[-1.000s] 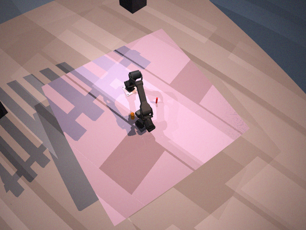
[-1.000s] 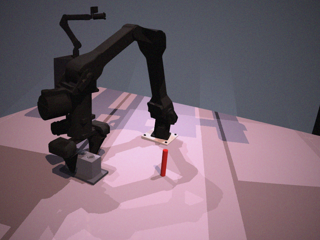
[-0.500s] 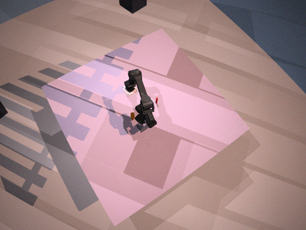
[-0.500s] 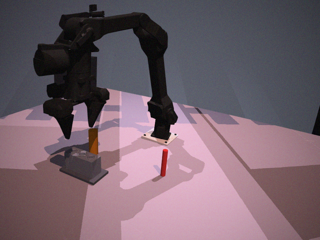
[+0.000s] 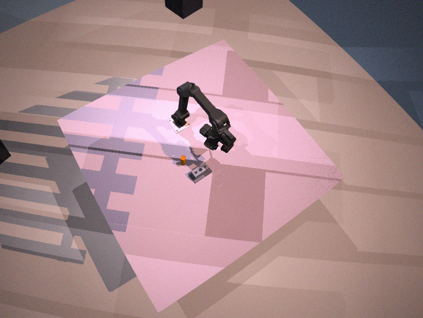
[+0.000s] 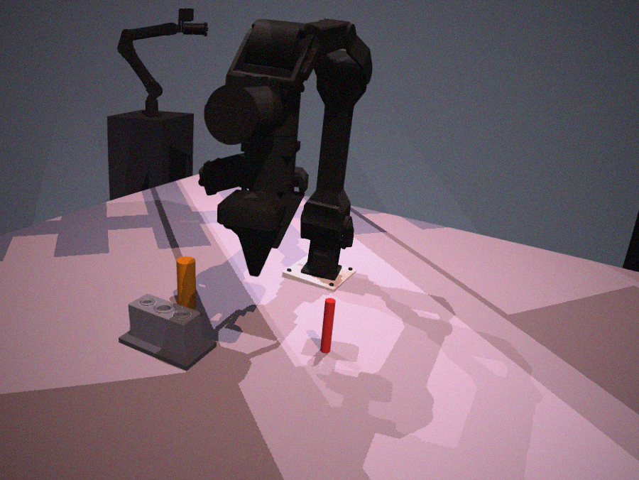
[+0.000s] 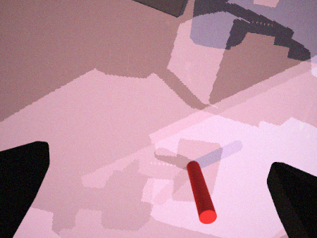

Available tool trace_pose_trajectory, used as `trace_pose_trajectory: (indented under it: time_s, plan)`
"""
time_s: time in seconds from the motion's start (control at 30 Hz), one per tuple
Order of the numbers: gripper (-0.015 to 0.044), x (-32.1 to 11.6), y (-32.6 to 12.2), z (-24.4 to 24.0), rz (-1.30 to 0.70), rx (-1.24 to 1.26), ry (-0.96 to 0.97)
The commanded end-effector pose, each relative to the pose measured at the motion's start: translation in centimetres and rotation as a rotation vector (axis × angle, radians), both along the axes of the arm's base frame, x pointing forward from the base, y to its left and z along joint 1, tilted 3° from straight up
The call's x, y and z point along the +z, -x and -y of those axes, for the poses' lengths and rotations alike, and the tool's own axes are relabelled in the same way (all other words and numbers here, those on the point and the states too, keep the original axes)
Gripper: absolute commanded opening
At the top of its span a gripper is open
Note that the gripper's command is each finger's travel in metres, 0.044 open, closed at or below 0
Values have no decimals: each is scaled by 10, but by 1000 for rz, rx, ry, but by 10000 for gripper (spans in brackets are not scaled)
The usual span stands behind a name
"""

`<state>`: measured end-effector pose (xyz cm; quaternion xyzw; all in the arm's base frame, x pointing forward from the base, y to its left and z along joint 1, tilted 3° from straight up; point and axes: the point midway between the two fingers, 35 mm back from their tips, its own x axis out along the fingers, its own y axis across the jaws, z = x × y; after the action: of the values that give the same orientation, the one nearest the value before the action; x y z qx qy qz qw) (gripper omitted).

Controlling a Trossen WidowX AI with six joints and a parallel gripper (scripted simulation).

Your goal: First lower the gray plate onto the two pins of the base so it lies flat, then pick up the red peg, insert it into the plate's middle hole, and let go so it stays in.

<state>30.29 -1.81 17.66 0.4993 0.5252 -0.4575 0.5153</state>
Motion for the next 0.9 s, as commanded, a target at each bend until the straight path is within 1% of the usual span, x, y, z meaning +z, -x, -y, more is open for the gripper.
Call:
trace_pose_trajectory:
  time_s: [0.0,0.1,0.3,0.43,0.87]
  plan:
    - [440,-3,37,-54,0,123,-2]
    - [440,-6,53,-72,0,165,-6]
    - [440,-6,53,-74,0,165,-6]
    - [440,-29,52,-75,0,165,-6]
    - [440,-47,52,-78,0,165,-6]
